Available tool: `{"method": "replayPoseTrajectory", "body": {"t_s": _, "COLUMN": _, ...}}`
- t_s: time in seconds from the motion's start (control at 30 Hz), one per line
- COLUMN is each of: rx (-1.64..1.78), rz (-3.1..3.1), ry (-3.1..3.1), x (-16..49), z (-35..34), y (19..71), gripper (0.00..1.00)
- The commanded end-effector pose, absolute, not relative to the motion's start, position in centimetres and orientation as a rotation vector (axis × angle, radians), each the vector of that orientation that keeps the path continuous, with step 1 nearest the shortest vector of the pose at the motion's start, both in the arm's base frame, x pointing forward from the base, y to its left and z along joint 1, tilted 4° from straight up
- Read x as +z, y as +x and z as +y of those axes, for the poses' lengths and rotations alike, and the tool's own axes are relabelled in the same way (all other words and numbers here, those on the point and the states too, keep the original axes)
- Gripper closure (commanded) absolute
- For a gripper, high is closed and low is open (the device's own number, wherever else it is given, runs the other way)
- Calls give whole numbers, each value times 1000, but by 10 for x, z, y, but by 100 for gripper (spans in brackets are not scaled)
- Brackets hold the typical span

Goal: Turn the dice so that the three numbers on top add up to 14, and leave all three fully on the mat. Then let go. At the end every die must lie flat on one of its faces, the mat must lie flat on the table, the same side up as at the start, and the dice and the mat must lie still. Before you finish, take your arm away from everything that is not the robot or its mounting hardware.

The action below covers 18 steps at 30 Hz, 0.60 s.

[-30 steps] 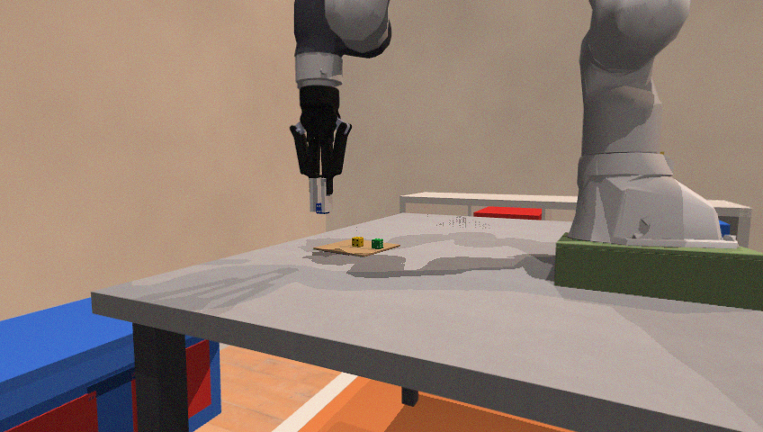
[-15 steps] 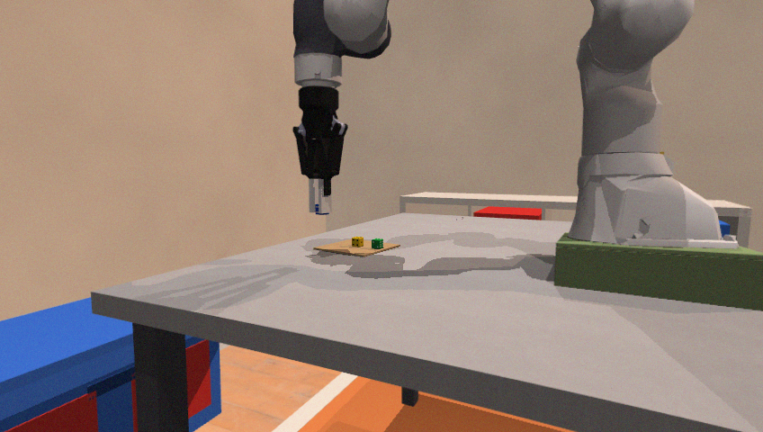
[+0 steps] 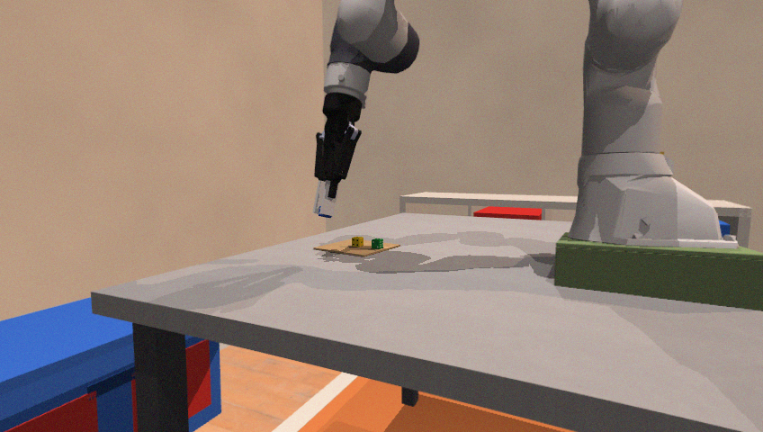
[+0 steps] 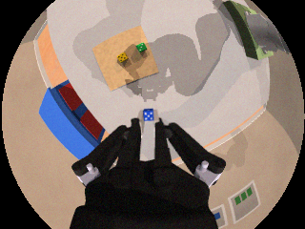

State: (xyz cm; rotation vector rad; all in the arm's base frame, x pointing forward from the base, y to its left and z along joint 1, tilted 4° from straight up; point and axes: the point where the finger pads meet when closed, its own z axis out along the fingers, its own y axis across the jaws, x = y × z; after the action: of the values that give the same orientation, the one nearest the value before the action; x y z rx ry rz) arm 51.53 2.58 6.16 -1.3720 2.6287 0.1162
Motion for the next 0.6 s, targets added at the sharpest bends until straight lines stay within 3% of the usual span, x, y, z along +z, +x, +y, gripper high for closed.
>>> {"method": "replayPoseTrajectory", "body": {"t_s": 0.0, "rx": 178, "rz": 2440, "ry": -1489, "x": 64, "z": 28, "y": 521, "gripper": 91}}
{"method": "replayPoseTrajectory", "body": {"t_s": 0.57, "rx": 284, "rz": 2308, "ry": -1413, "x": 63, "z": 24, "y": 520, "gripper": 91}}
